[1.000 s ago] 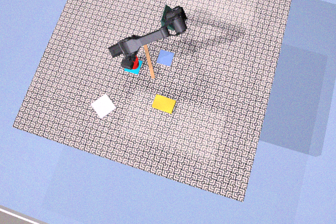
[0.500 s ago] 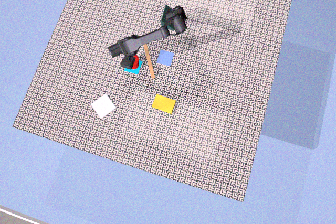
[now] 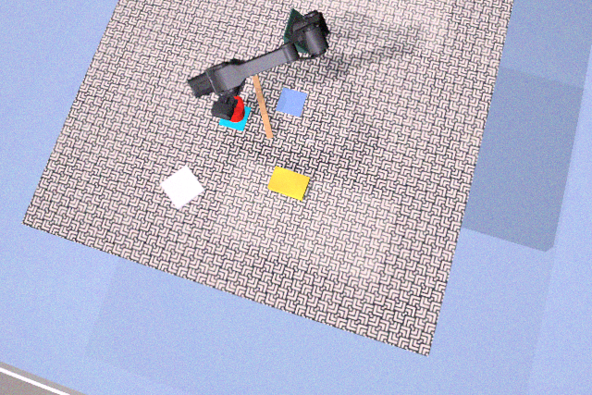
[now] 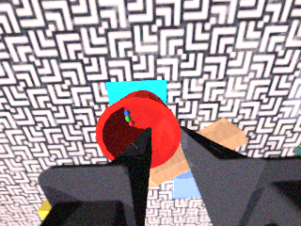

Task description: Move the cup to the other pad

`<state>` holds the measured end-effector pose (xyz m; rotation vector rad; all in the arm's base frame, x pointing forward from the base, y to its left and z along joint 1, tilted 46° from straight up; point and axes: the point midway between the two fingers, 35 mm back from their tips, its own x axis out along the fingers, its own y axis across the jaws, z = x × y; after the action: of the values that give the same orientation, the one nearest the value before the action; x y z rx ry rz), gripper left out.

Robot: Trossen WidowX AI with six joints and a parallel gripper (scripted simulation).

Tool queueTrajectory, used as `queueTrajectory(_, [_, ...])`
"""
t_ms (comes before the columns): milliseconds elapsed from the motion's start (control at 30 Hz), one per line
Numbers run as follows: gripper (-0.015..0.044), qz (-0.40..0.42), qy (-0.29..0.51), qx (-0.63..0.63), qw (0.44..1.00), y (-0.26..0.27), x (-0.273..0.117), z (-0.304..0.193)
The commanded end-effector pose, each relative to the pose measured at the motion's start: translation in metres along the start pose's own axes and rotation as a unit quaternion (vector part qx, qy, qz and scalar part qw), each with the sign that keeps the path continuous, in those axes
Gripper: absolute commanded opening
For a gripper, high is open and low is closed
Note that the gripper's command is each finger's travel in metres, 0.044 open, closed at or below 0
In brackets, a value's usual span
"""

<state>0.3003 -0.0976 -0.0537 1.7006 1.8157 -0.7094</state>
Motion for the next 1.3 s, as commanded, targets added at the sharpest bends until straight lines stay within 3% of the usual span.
queueTrajectory(0, [0.0128,-0.002,-0.002,-0.002,1.000,0.000,-0.006,0.000])
queueTrajectory(667, [0.0128,-0.001,-0.001,-0.001,1.000,0.001,-0.030,0.000])
queueTrajectory(1067, [0.0440,0.001,0.000,0.001,1.000,0.001,-0.030,0.000])
queueTrajectory(1267, [0.0440,0.000,-0.001,0.001,1.000,0.003,-0.048,0.001])
